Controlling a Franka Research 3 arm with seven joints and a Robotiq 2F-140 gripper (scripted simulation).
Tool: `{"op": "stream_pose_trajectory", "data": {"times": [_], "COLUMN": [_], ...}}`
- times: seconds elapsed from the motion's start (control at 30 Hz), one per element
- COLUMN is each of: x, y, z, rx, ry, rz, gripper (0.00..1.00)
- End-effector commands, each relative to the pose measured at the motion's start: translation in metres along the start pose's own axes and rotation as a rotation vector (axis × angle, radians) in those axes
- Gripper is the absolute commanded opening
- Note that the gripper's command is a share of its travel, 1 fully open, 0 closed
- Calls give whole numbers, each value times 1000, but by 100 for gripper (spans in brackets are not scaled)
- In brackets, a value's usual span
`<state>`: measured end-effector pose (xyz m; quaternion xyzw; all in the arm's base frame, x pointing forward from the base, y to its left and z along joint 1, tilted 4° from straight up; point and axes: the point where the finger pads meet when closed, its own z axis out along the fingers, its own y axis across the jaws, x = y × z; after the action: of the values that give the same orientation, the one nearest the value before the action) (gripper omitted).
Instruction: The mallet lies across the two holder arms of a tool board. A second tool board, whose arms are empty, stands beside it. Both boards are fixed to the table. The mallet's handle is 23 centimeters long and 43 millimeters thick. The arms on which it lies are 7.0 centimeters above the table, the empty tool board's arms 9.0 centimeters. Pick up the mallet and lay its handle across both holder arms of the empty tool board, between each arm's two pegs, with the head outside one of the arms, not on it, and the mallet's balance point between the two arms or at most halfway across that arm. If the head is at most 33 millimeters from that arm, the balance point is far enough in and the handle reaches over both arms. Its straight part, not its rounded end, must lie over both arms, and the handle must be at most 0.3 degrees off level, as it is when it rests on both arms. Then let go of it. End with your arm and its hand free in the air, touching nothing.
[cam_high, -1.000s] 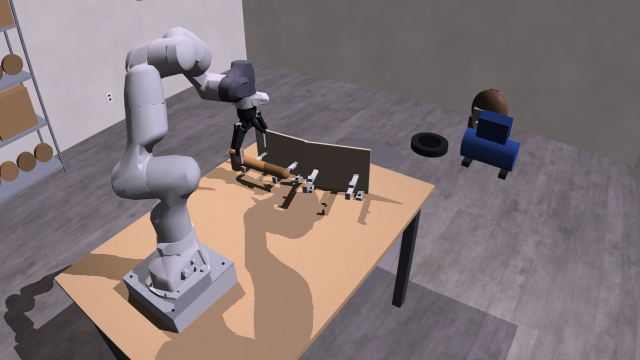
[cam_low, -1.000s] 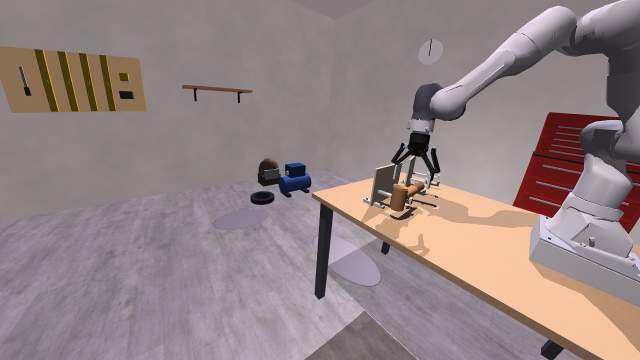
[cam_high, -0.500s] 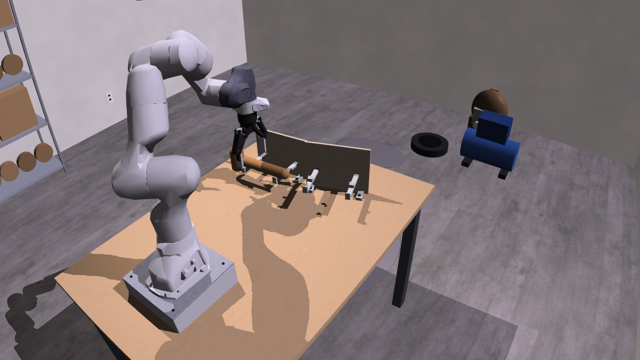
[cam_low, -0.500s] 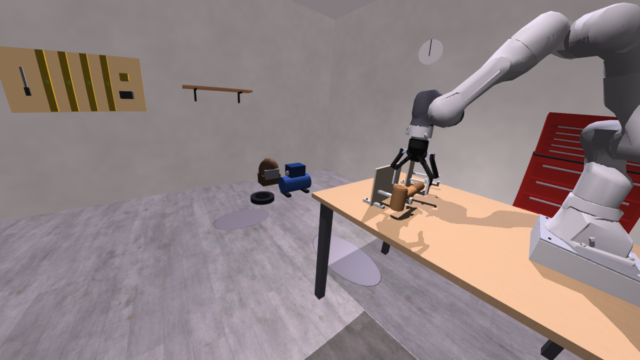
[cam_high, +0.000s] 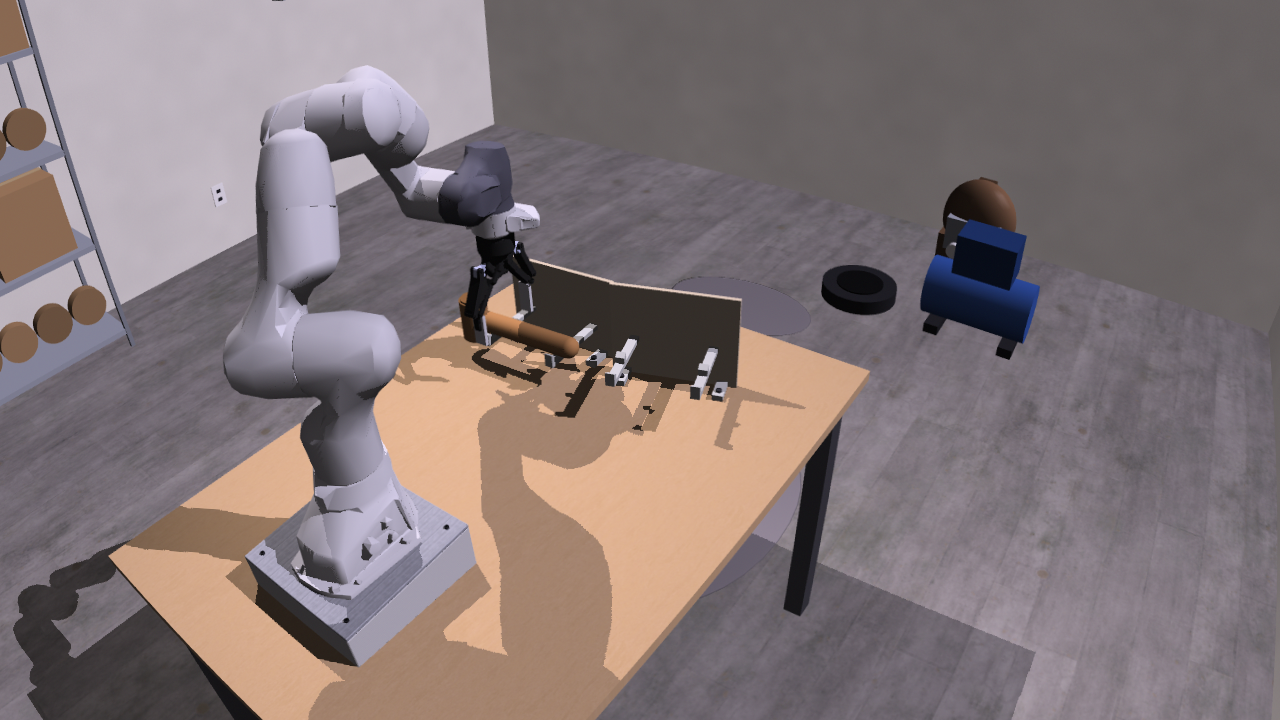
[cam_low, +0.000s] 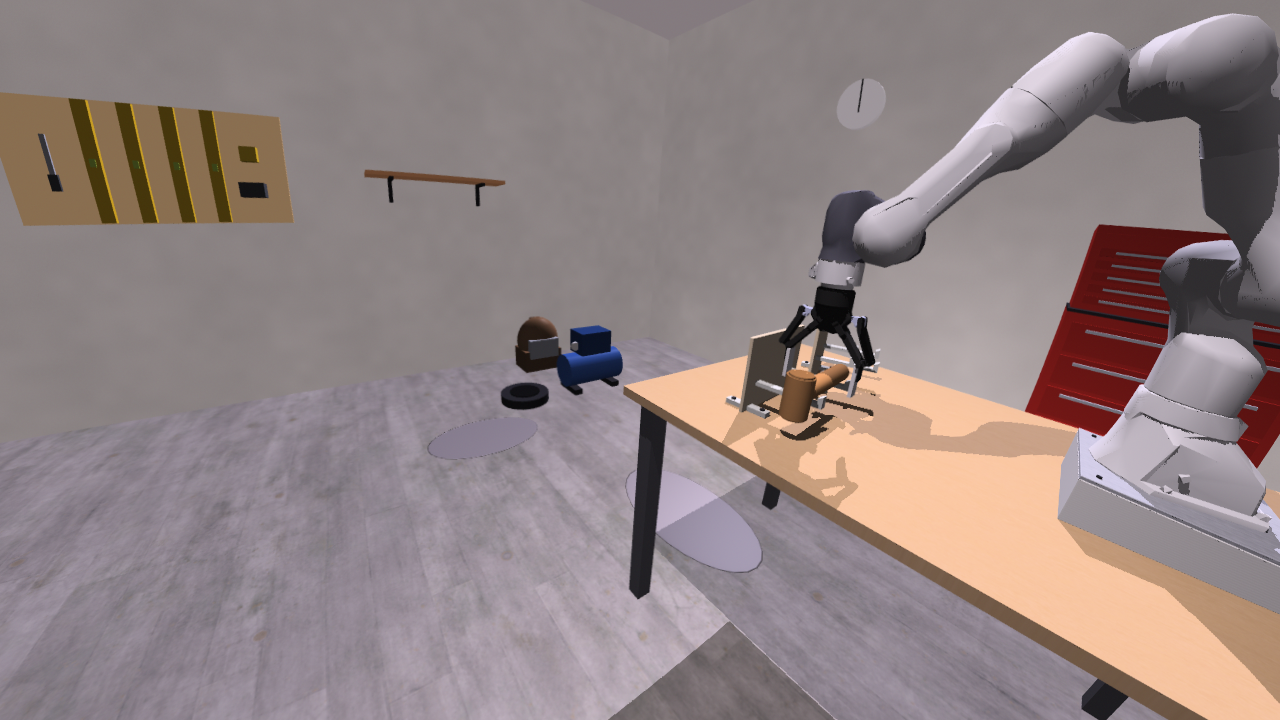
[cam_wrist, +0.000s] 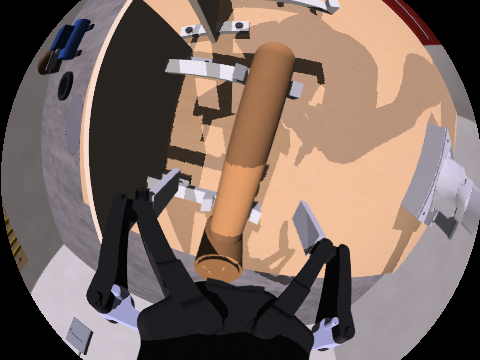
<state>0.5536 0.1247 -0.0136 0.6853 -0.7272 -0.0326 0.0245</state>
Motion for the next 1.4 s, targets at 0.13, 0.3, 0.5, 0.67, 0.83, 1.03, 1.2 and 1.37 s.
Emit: {"op": "stream_pose_trajectory", "data": {"times": [0.13,0.3,0.5,0.67,0.83,1.03,1.2,1.37], "x": [-1,-1,-1,-1,-1,-1,-1,-1], "y": [-3,-3,-3,-3,-3,-3,-3,-3], "z": [5,9,11,13,14,14,14,14], "rx": [9,9,9,9,9,9,9,9], "ry": [-5,-5,-5,-5,-5,-5,-5,-5], "rz": [-3,-4,-4,-4,-4,-4,-4,-4], "gripper": [100,100,100,100,100,100,100,100]}}
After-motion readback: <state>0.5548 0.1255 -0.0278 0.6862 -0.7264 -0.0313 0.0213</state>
